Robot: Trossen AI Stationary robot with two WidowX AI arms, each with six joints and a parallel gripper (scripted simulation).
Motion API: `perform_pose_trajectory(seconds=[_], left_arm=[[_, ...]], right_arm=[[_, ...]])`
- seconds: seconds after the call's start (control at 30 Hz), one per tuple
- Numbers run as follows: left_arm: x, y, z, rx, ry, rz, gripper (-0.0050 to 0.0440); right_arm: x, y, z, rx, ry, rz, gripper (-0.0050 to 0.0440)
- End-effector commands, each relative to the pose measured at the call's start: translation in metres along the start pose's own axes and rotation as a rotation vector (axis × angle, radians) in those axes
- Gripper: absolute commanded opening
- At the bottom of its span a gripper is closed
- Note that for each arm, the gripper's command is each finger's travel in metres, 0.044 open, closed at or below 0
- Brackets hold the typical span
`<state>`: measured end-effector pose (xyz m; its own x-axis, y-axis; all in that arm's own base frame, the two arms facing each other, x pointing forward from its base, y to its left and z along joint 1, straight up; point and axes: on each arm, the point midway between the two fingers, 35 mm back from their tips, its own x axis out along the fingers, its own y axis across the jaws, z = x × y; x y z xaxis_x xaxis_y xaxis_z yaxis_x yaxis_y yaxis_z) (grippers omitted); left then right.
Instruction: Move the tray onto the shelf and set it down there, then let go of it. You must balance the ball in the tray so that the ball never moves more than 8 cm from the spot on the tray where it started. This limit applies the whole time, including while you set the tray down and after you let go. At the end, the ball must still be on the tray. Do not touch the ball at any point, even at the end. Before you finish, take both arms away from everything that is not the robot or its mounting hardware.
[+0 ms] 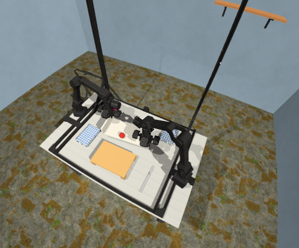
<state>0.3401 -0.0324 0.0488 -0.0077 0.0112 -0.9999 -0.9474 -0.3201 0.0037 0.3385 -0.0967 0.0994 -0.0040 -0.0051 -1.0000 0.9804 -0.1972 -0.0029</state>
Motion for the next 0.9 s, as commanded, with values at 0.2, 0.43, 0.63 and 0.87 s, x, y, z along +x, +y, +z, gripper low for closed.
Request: perform_pose_trajectory(seconds=[0.2,0.43,0.63,0.87], left_arm=[[-0.0006,0.0,0.0037,-0.003,0.037,0.001,0.002],[-0.0026,-0.0003,0.0065,-0.003,-0.001,-0.001,0.002],[-0.0016,-0.0005,0.0081,-0.003,0.021,0.001,0.002],[-0.0021,-0.0006,0.0102,-0.003,0.004,-0.002,0.002]], right_arm=[[-0.0038,-0.0005,0.0043,-0.002,0.029,0.008,0.002],[-0.0018,-0.0008,0.0071,-0.002,-0.008,0.005,0.002],[-0.0027,-0.001,0.0087,-0.002,0.014,0.008,0.002],[-0.0021,-0.0011,0.0107,-0.002,-0.003,0.005,0.002]])
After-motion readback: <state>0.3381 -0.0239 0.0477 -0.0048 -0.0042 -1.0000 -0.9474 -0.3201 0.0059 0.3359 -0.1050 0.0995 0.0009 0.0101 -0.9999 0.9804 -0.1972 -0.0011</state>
